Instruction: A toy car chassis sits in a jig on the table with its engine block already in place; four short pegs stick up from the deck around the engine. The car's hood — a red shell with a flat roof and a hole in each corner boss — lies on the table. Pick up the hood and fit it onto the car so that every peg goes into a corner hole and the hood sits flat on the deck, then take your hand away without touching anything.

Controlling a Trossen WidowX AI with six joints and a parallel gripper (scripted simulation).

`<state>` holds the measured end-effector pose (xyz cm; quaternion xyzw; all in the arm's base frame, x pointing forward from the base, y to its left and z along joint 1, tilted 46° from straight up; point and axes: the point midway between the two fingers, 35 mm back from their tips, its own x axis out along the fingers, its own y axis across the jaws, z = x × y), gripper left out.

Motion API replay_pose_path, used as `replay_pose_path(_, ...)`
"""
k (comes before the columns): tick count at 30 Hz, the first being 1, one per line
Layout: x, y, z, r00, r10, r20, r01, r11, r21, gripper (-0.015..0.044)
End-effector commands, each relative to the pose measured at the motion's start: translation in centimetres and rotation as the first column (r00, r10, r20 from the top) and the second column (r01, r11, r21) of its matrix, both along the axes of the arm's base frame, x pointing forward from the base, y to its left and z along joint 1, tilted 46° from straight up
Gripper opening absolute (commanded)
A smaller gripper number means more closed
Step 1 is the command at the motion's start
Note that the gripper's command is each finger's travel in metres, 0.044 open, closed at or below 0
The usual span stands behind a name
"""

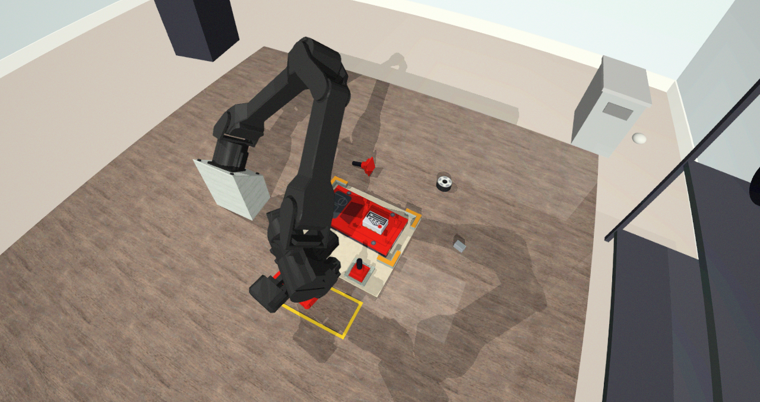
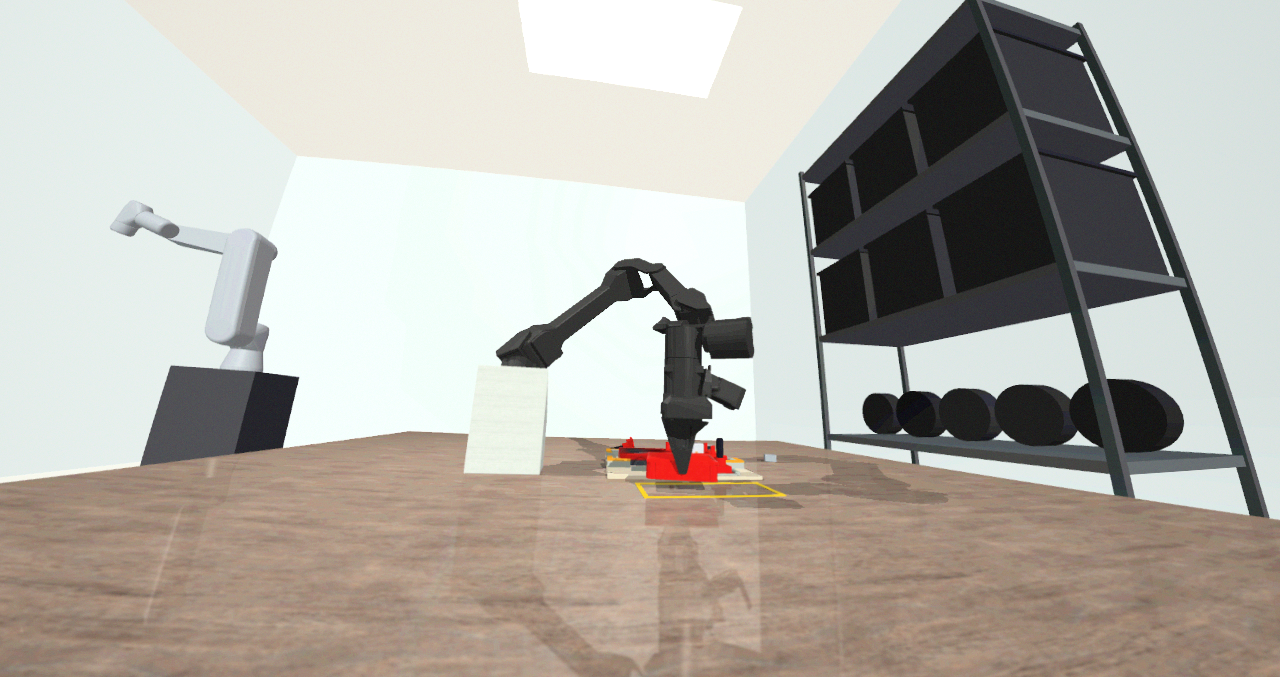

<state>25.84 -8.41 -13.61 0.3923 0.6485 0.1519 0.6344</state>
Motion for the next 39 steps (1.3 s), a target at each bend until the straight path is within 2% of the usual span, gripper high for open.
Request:
replay_pose_path(1, 0.1, -1.4, 1.1, 1.000, 0.001, 0.013, 0.000, 1.000, -0.012, 0.0000)
replay_pose_path(20, -0.7, -5.9, 5.7, 1.000, 0.001, 0.012, 0.000, 1.000, -0.015, 0.0000)
replay_pose_path(26, -0.2, -5.3, 5.9, 1.000, 0.011, 0.014, -0.010, 1.000, -0.017, 0.0000)
replay_pose_path(39, 4.2, -1.4, 11.1, 0.997, 0.057, 0.048, -0.055, 0.997, -0.050, 0.0000)
